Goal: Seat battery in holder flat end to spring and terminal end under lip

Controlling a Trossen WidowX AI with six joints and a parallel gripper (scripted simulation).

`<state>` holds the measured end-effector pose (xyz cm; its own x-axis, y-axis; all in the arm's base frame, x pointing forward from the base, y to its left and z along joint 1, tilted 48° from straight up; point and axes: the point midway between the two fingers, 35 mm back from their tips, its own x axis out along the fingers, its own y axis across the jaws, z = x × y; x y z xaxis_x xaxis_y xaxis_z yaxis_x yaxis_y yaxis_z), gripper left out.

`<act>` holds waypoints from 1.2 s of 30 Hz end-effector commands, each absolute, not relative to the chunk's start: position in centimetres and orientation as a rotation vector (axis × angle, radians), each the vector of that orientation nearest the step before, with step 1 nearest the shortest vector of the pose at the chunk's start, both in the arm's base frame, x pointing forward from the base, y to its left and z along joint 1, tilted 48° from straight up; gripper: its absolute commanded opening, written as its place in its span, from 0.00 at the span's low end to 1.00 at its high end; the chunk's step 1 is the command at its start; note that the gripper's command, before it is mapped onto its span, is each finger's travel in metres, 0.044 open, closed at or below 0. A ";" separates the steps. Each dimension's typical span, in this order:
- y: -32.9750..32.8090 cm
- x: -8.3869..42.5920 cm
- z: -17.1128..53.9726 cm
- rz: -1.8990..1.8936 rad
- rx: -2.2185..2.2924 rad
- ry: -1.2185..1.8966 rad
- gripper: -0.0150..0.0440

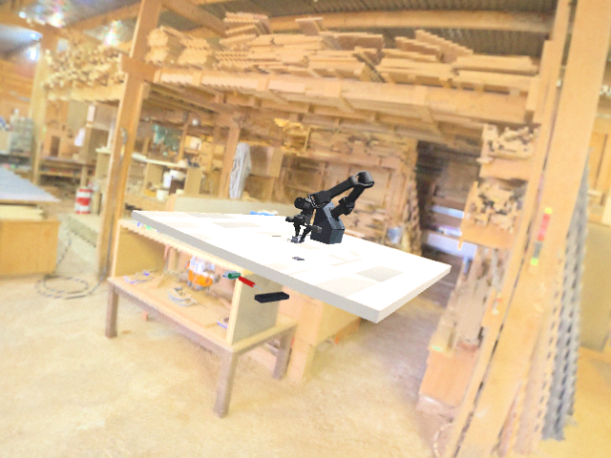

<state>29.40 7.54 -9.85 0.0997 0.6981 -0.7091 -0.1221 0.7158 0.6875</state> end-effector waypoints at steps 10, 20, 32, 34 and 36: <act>7.6 29.2 -9.8 0.645 0.535 1.349 0.40; 7.1 29.3 -9.5 0.647 0.534 1.348 0.57; 6.1 29.2 -8.8 0.643 0.539 1.354 0.66; 4.9 29.4 -7.9 0.641 0.535 1.353 0.75; 3.5 29.4 -6.8 0.641 0.531 1.352 0.83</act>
<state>28.78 5.46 -8.39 0.0765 0.7015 -0.7086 -0.1009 0.7125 0.6944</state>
